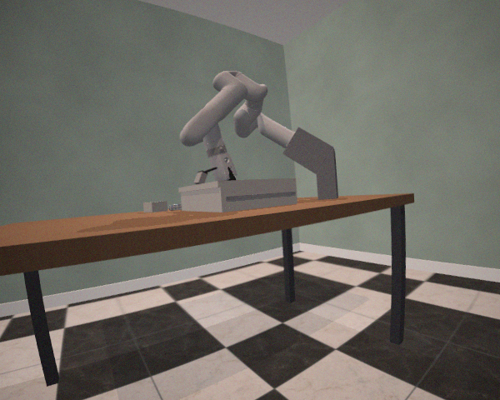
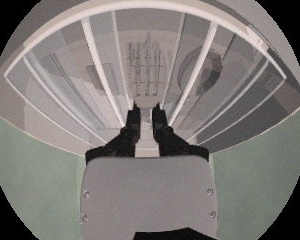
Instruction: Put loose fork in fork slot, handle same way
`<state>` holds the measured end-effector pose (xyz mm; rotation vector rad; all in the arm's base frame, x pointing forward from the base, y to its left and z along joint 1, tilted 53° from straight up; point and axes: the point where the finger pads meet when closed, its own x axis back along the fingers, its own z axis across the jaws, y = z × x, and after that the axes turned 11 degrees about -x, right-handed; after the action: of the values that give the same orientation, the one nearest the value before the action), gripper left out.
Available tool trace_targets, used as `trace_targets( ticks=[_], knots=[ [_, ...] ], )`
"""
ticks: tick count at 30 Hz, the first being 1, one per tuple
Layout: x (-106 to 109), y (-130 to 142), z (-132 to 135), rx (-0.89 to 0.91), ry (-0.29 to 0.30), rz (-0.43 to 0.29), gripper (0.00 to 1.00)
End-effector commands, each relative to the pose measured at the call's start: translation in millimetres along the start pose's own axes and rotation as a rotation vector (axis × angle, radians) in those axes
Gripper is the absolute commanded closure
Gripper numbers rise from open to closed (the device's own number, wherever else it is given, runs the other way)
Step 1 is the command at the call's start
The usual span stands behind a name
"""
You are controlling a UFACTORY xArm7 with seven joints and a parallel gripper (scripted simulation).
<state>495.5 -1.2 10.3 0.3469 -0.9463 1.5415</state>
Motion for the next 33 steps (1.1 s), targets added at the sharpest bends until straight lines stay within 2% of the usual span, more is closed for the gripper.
trace_targets(
  ticks=[1, 21, 22, 33],
  knots=[
    [-6.5, -3.3, -0.6, 0.003, -0.001, 0.01, 0.97],
    [-6.5, -3.3, -0.6, 0.003, -0.001, 0.01, 0.97],
    [-6.5, -3.3, -0.6, 0.003, -0.001, 0.01, 0.76],
    [-6.5, -3.3, -0.6, 0.003, -0.001, 0.01, 0.76]
  ],
)
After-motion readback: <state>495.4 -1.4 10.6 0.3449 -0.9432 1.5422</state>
